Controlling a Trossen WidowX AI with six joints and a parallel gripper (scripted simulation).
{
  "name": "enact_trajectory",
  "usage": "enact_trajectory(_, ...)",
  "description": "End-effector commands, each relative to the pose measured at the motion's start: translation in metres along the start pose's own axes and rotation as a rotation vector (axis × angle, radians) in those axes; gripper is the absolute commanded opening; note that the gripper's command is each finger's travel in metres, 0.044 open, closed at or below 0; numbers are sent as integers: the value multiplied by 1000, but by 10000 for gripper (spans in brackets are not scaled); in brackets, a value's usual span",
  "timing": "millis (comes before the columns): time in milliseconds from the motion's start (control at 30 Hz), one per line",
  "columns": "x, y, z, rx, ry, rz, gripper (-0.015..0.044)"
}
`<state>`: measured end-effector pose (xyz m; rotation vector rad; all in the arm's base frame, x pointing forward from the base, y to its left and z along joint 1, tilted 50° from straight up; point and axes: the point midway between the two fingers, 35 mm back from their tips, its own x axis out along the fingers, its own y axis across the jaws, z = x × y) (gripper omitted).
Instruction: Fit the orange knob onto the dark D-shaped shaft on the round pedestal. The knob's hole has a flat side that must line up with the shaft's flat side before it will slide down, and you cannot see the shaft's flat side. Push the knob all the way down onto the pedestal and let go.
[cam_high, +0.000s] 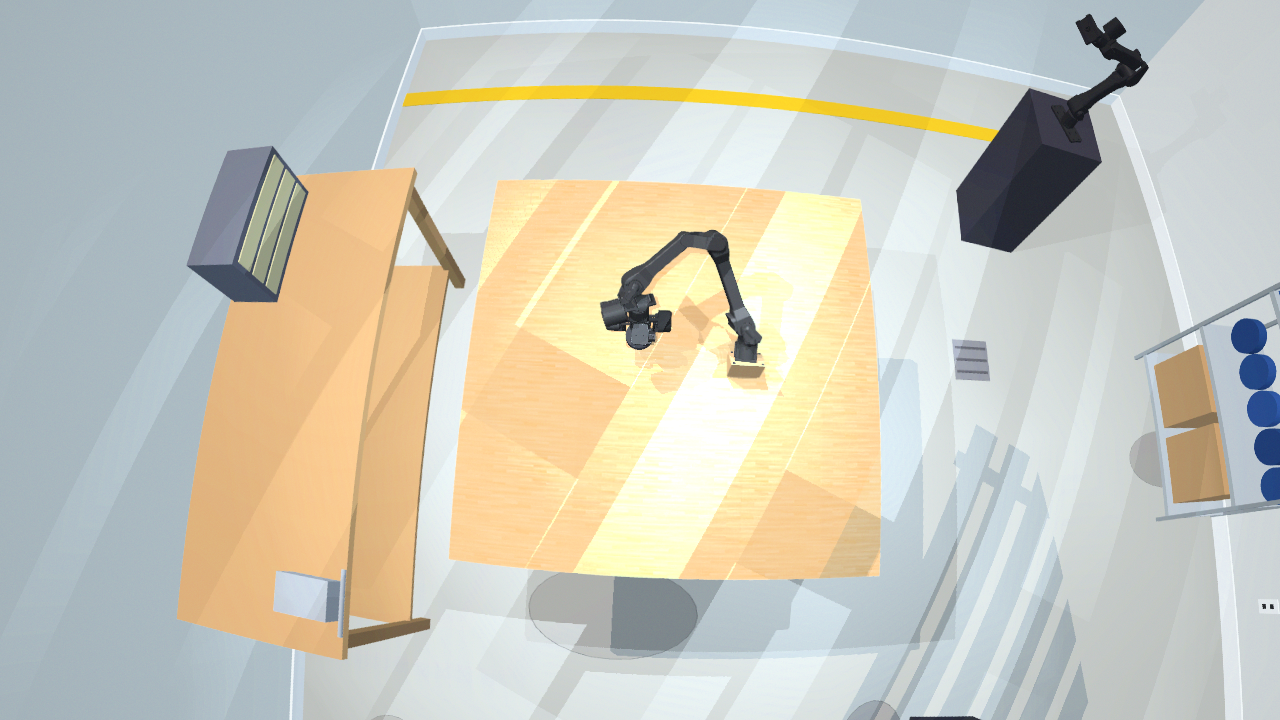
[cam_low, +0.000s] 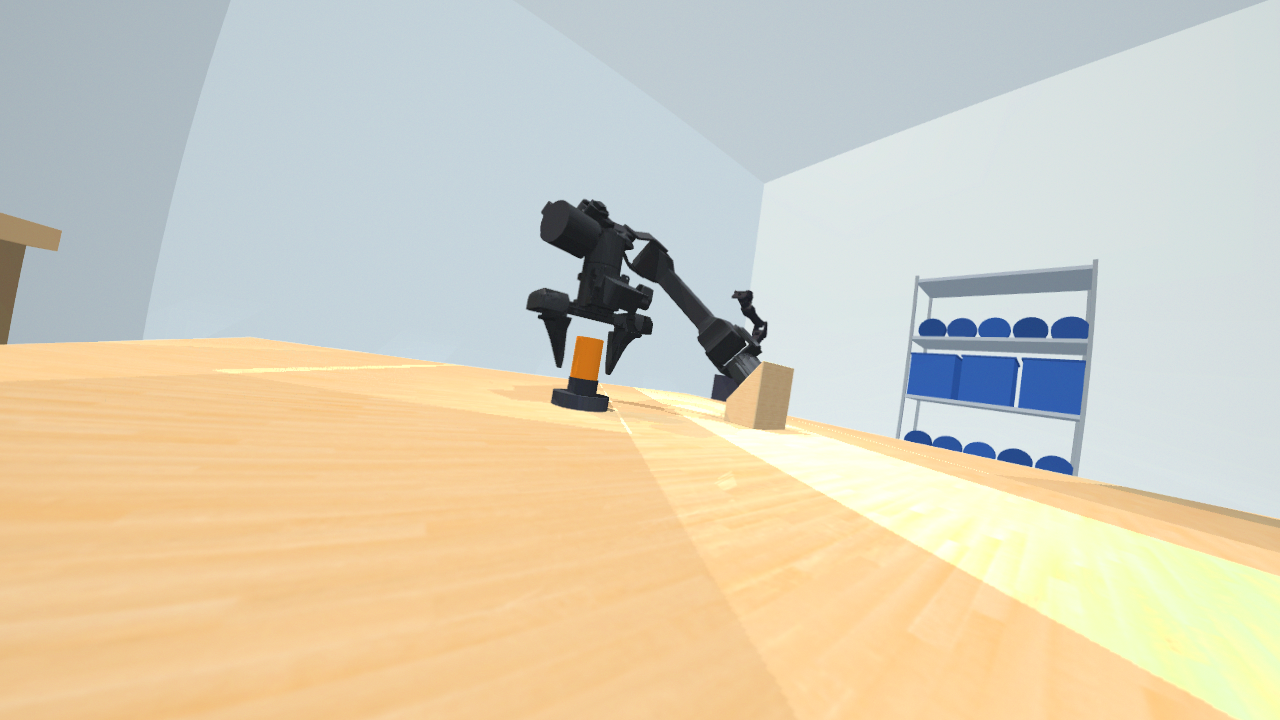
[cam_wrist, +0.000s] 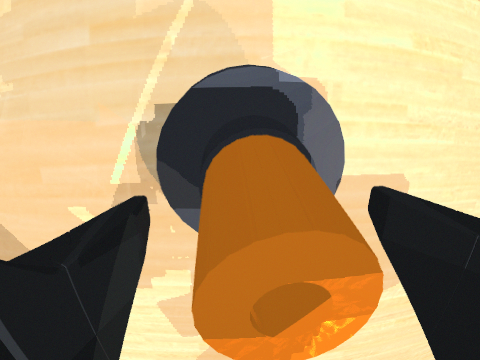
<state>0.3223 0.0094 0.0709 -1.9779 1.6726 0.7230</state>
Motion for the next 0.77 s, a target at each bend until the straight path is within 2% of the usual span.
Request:
enact_trajectory(0,0,0,0,1,0,1,440)
enact_trajectory(167,-9,-1,0,-3,-1,0,440)
enact_trajectory(400,-93,0,1,-43,5,-5,440)
enact_trajectory(733,-96,-3,2,-44,5,-5,440)
